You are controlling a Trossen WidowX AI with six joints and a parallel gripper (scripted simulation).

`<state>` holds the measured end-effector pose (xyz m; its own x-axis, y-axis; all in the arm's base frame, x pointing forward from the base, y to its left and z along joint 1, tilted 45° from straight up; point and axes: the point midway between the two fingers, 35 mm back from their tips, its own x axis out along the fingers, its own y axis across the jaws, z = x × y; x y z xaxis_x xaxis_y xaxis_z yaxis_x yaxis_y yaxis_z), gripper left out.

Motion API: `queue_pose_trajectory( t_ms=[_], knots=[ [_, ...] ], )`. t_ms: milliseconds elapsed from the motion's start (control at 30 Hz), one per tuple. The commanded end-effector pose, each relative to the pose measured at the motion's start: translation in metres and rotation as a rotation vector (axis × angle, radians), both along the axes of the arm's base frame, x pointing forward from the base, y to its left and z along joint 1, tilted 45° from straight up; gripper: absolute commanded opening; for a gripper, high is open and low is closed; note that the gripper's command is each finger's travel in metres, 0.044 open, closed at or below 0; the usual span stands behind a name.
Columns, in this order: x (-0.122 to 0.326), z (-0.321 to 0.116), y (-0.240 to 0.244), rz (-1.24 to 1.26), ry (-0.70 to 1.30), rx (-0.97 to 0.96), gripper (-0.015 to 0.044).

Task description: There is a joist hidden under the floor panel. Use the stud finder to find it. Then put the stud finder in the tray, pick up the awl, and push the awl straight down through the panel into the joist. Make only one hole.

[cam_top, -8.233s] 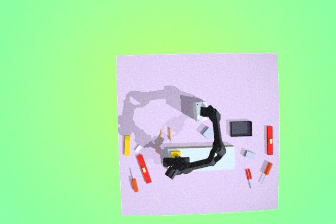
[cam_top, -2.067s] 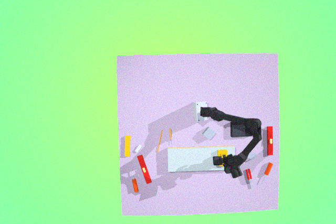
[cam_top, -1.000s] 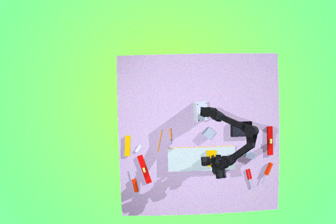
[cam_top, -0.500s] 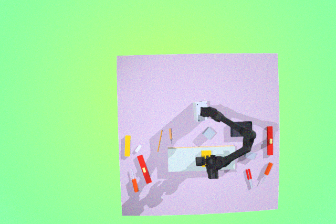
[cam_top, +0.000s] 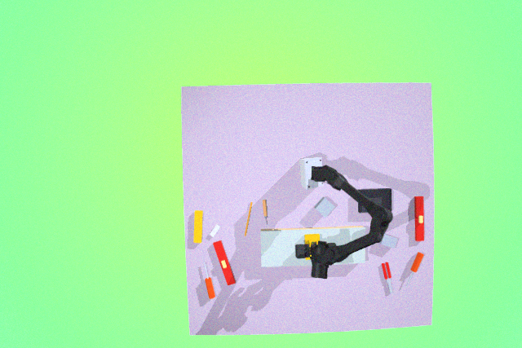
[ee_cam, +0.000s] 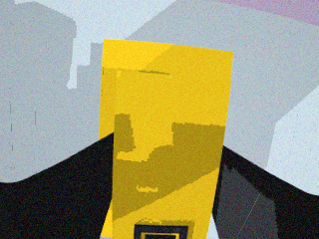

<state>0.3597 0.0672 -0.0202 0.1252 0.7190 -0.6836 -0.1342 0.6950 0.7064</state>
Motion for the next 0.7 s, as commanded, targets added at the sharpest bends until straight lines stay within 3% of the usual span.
queue_pose_trajectory(
  t_ms=[0,667],
  knots=[
    [0.001,-0.011,-0.011,-0.004,0.003,-0.008,0.0],
    [0.008,-0.048,-0.049,-0.004,0.001,-0.011,0.0]
  ],
)
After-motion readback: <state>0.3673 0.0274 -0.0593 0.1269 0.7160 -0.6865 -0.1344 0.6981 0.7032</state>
